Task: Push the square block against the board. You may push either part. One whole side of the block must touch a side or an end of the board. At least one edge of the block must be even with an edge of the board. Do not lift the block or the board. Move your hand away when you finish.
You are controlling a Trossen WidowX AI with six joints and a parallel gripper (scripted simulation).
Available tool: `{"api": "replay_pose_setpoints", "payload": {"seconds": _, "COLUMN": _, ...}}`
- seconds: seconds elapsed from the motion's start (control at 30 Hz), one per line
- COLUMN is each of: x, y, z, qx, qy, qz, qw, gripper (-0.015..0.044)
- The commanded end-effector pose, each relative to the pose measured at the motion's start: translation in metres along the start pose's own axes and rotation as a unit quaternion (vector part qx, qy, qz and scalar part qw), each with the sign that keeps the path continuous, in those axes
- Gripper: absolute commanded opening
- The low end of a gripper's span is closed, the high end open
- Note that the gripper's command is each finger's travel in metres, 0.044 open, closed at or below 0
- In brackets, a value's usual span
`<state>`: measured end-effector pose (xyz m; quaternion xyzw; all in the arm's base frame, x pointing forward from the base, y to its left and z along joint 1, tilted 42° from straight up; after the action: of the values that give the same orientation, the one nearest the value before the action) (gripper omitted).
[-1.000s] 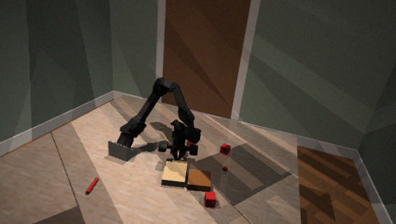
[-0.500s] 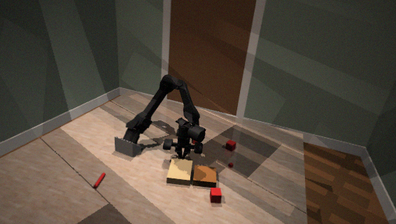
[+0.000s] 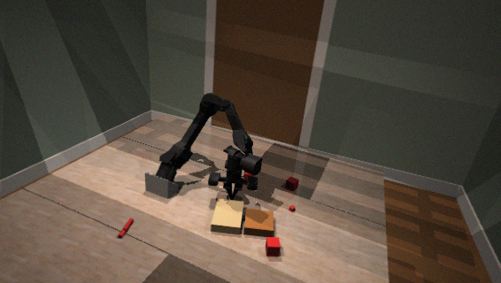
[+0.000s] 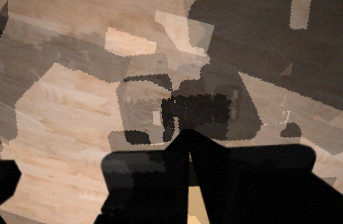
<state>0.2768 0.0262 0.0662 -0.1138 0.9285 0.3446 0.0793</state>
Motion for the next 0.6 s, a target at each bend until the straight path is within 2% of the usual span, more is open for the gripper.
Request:
{"api": "replay_pose_setpoints", "payload": {"seconds": 0.0, "x": 0.002, "y": 0.007, "z": 0.001, "qx": -0.004, "qy": 0.001, "qz": 0.005, "qw": 1.0, "gripper": 0.0}}
{"api": "replay_pose_setpoints", "payload": {"seconds": 0.4, "x": 0.001, "y": 0.019, "z": -0.002, "qx": -0.001, "qy": 0.0, "qz": 0.0, "qw": 1.0, "gripper": 0.0}}
{"api": "replay_pose_setpoints", "payload": {"seconds": 0.57, "x": 0.001, "y": 0.019, "z": -0.052, "qx": -0.004, "qy": 0.002, "qz": 0.005, "qw": 1.0, "gripper": 0.0}}
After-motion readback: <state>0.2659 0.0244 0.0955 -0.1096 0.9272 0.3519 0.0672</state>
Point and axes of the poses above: the point midway between the two fingers, 35 mm back from their tips, its own z axis out along the fingers, its own x axis across the jaws, y = z × x, the point moved 2 cm from there along -z, back along the fingers, and after that the axes turned 3 degrees about z, right-handed, at the moved point
